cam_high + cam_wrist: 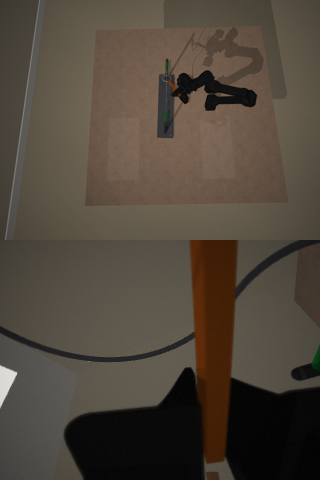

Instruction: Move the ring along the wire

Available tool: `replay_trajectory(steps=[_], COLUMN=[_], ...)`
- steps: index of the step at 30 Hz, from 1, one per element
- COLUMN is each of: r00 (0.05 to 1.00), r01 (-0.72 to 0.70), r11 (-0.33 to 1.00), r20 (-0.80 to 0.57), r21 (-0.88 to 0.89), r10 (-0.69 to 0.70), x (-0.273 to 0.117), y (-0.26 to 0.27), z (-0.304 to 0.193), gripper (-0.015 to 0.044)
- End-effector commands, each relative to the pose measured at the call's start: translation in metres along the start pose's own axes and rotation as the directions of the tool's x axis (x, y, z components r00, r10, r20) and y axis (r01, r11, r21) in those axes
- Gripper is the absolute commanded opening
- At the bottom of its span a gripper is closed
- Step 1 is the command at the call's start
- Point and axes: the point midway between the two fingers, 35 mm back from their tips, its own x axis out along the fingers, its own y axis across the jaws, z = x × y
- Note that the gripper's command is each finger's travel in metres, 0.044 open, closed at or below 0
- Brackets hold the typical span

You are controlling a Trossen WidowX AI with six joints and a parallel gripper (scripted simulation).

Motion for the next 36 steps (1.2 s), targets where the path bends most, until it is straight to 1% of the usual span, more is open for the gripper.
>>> replay_trajectory(steps=[1,5,17,23,36], r00=[0.999,0.995,0.994,0.995,0.997], r01=[-0.033,-0.068,-0.091,-0.072,0.023], r11=[0.998,0.992,0.982,0.987,0.999], r20=[0.023,0.074,0.08,0.078,0.076], r21=[0.048,0.108,0.164,0.144,0.029], r10=[0.032,0.061,0.079,0.061,-0.025], x=[0.003,0.008,0.005,0.005,0.005], y=[0.011,0.024,0.044,0.046,0.043], z=[0.0,0.003,0.007,0.007,0.007], gripper=[-0.015,-0.015,-0.015,-0.015,-0.015])
